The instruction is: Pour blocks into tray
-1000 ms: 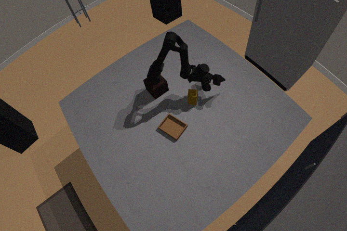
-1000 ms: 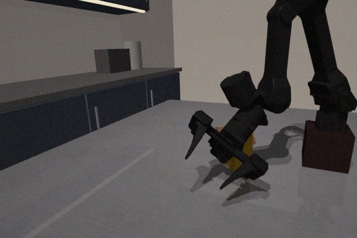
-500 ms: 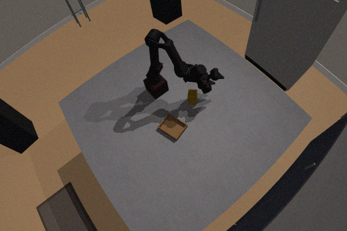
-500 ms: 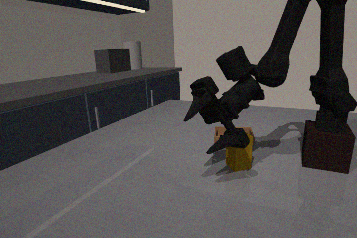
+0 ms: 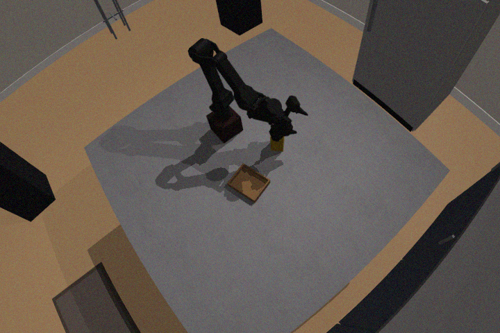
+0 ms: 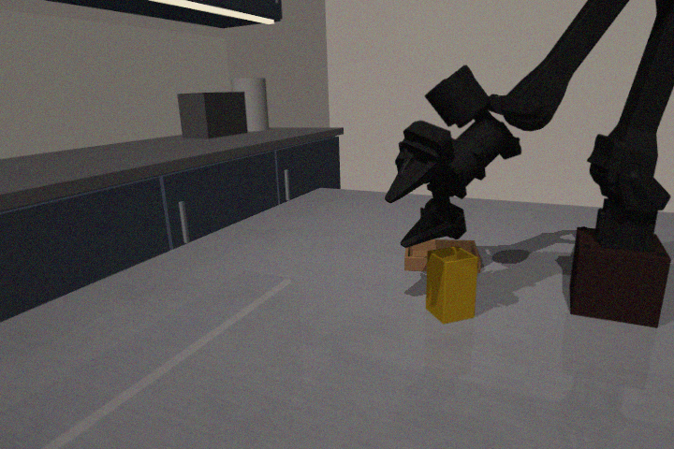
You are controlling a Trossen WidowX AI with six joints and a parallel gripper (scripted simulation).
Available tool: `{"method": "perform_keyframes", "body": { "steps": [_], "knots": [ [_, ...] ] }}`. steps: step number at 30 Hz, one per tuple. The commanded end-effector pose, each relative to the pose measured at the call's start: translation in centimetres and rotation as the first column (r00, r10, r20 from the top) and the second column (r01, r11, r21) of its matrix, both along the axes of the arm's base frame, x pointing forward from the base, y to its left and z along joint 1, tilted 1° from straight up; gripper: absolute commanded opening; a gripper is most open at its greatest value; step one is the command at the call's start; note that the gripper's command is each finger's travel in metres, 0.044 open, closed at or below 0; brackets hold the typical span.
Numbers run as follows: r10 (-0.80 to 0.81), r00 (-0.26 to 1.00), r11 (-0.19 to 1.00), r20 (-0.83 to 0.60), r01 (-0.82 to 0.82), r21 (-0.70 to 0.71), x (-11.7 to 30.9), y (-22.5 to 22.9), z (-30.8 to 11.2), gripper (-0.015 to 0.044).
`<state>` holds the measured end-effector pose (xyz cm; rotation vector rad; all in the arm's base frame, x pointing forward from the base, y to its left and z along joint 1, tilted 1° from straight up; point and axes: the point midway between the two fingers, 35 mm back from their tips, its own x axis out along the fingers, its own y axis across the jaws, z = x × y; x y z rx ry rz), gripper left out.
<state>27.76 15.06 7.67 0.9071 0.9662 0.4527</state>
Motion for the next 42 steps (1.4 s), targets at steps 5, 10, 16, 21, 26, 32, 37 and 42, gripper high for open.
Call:
{"method": "perform_keyframes", "body": {
  "steps": [5, 10, 16, 21, 26, 32, 37, 42],
  "knots": [
    [0.122, 0.977, 0.977, 0.174, -0.087, -0.193, -1.7, -3.4, 0.6, 0.044],
    [0.214, 0.941, 0.939, 0.261, -0.125, -0.319, -3.0, -5.4, 0.8, 0.044],
    [0.336, 0.879, 0.871, 0.337, -0.154, -0.466, -4.8, -7.3, 0.8, 0.044],
    [0.441, 0.814, 0.798, 0.378, -0.162, -0.581, -6.4, -8.6, 0.6, 0.044],
    [0.544, 0.739, 0.712, 0.397, -0.157, -0.685, -8.0, -9.5, 0.4, 0.044],
    [0.633, 0.666, 0.626, 0.395, -0.139, -0.767, -9.4, -10.1, 0.1, 0.044],
    [0.633, 0.666, 0.626, 0.395, -0.139, -0.767, -9.4, -10.1, 0.0, 0.044],
    [0.629, 0.671, 0.63, 0.392, -0.145, -0.763, -9.0, -10.3, -1.4, 0.044]
  ]
}}
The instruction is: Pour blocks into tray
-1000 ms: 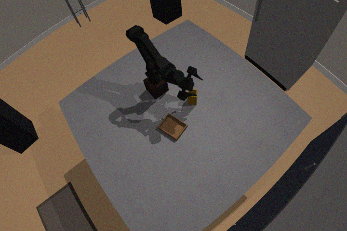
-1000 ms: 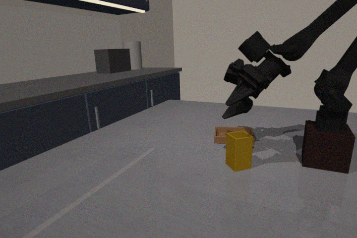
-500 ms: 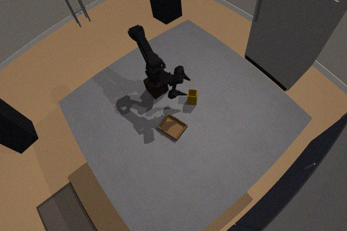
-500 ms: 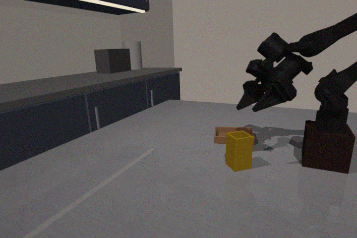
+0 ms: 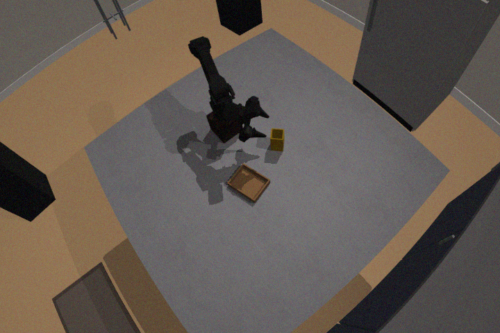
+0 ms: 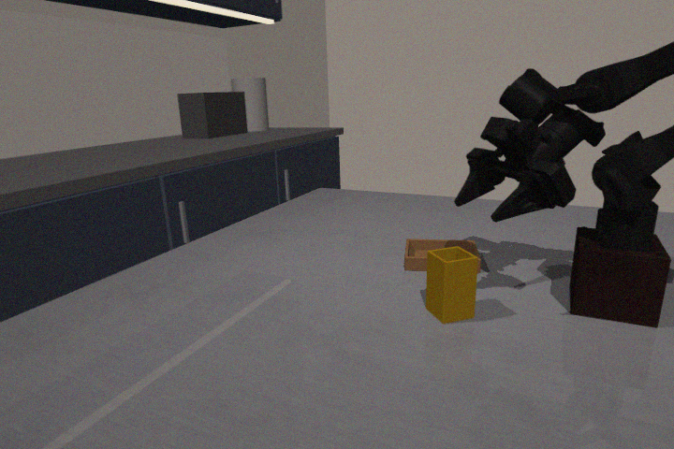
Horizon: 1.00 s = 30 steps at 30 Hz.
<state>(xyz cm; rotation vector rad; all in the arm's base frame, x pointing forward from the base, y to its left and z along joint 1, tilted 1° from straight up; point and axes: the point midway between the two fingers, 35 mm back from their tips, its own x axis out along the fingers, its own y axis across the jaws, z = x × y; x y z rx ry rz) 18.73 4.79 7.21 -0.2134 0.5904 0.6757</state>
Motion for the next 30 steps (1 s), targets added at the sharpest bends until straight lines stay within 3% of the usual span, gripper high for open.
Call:
{"method": "perform_keyframes", "body": {
  "steps": [1, 17, 30],
  "knots": [
    [0.003, 1.0, 1.0, -0.016, -0.003, 0.005, 0.1, 0.0, -1.3, 0.044],
    [-0.007, 0.999, 1.0, -0.054, 0.009, 0.023, -0.2, 0.2, -6.3, 0.044],
    [-0.002, 0.998, 1.0, -0.06, 0.004, 0.026, 0.9, 0.8, -7.1, 0.044]
  ]
}}
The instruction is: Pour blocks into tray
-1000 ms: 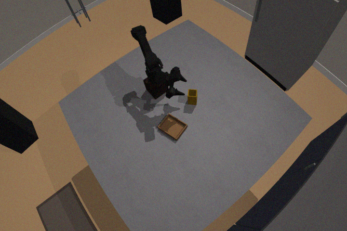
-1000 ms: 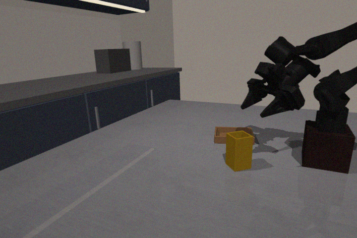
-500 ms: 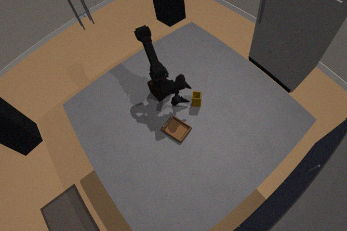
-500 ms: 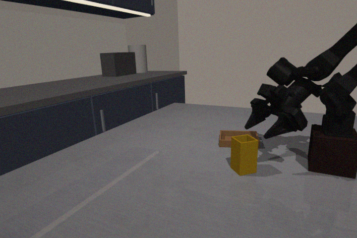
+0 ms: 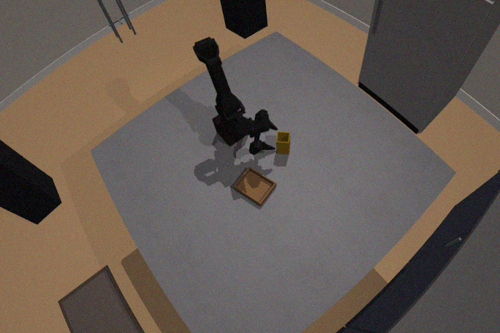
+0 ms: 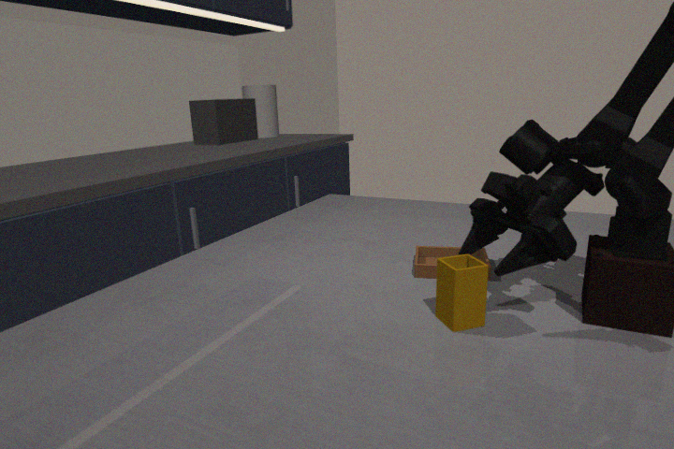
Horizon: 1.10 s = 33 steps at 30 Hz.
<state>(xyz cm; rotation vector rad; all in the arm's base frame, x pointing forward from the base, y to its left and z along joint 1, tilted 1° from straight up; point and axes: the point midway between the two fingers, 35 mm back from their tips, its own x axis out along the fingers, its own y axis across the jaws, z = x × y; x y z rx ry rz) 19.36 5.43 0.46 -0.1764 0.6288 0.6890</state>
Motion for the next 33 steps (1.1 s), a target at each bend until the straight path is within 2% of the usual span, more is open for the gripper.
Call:
{"method": "perform_keyframes", "body": {
  "steps": [1, 33],
  "knots": [
    [-0.003, 1.0, 1.0, -0.012, 0.003, 0.003, 0.4, 0.3, -0.4, 0.044],
    [-0.006, 1.0, 1.0, 0.01, 0.006, 0.001, 3.0, 3.1, -3.4, 0.044]
  ]
}}
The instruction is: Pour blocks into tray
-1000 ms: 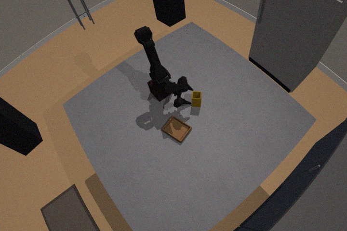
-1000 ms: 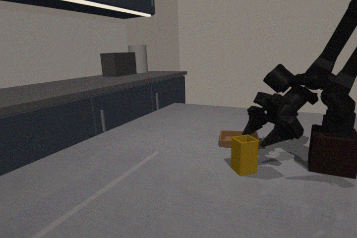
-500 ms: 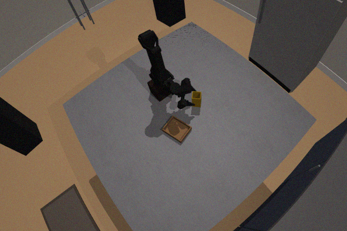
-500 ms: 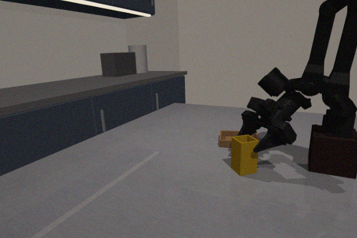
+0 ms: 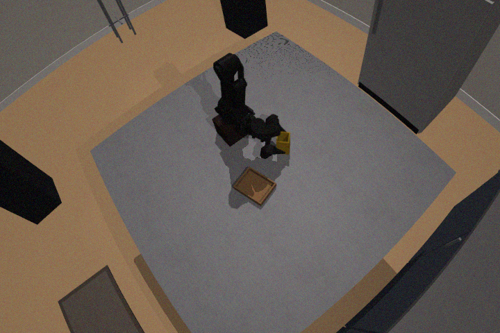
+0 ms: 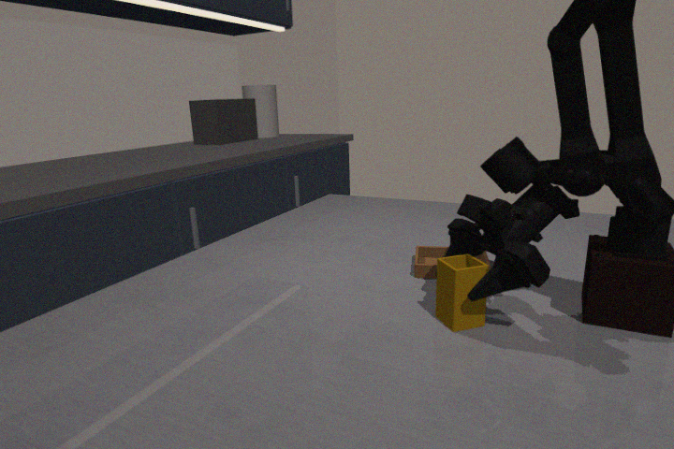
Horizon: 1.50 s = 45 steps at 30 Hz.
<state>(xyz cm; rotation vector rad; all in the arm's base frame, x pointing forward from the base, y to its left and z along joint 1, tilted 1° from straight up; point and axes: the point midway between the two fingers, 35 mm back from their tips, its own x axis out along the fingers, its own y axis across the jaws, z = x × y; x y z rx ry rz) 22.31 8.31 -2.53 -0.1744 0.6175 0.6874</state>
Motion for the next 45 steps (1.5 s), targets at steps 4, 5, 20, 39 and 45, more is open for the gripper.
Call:
{"method": "perform_keyframes", "body": {
  "steps": [4, 5, 20, 39, 45],
  "knots": [
    [0.003, 1.0, 1.0, 0.02, -0.003, -0.016, 0.37, 0.48, -0.86, 0.044],
    [0.005, 1.0, 1.0, 0.024, -0.004, -0.019, 0.43, 0.56, -0.97, 0.044],
    [0.008, 0.999, 1.0, 0.035, -0.008, -0.025, 0.58, 0.74, -1.24, 0.0324],
    [0.008, 0.999, 1.0, 0.035, -0.008, -0.025, 0.6, 0.75, -1.01, 0.0119],
    [0.008, 0.999, 1.0, 0.036, -0.007, -0.025, 0.61, 0.75, -0.44, 0.0]
  ]
}}
